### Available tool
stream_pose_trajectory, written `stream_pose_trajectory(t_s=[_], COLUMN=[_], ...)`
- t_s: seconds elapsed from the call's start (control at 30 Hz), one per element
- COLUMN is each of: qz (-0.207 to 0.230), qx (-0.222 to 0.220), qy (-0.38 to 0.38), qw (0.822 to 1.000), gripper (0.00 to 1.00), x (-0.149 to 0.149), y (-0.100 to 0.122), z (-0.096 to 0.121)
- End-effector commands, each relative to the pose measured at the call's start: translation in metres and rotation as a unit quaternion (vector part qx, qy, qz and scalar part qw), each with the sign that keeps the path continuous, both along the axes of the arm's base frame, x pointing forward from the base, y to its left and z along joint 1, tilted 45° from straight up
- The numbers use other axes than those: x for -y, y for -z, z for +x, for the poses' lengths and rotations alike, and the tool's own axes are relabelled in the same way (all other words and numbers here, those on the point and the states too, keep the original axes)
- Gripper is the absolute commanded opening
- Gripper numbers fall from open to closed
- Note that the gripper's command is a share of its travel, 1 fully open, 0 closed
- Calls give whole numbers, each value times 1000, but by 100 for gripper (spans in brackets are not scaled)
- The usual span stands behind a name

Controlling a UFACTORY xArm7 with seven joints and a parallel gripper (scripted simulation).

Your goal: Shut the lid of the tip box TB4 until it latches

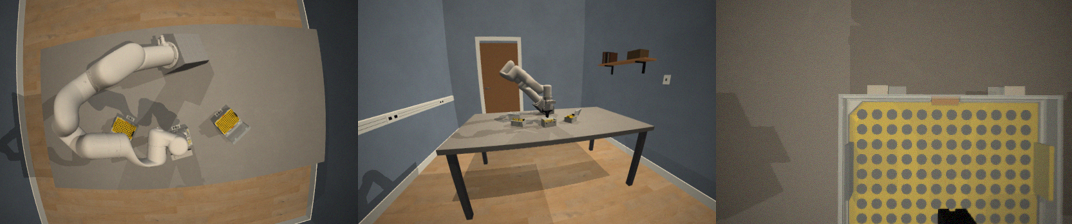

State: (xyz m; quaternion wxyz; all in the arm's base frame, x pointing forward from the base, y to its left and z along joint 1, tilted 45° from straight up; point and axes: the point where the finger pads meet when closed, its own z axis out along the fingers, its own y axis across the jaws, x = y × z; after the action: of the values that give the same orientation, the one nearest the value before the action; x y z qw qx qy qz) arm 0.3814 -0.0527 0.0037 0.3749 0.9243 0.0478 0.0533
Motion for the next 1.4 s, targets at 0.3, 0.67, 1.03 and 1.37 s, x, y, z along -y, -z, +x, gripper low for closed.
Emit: stream_pose_trajectory(t_s=[0.3, 0.67, 1.03, 1.37], qz=[1, 1, 1, 1], qx=[1, 1, 1, 1], qy=[-1, -1, -1, -1], qw=[1000, 1000, 1000, 1000], gripper=[0, 0, 0, 0], x=[-1, -1, -1, -9], y=[0, 0, 0, -9], z=[1, 1, 1, -1])
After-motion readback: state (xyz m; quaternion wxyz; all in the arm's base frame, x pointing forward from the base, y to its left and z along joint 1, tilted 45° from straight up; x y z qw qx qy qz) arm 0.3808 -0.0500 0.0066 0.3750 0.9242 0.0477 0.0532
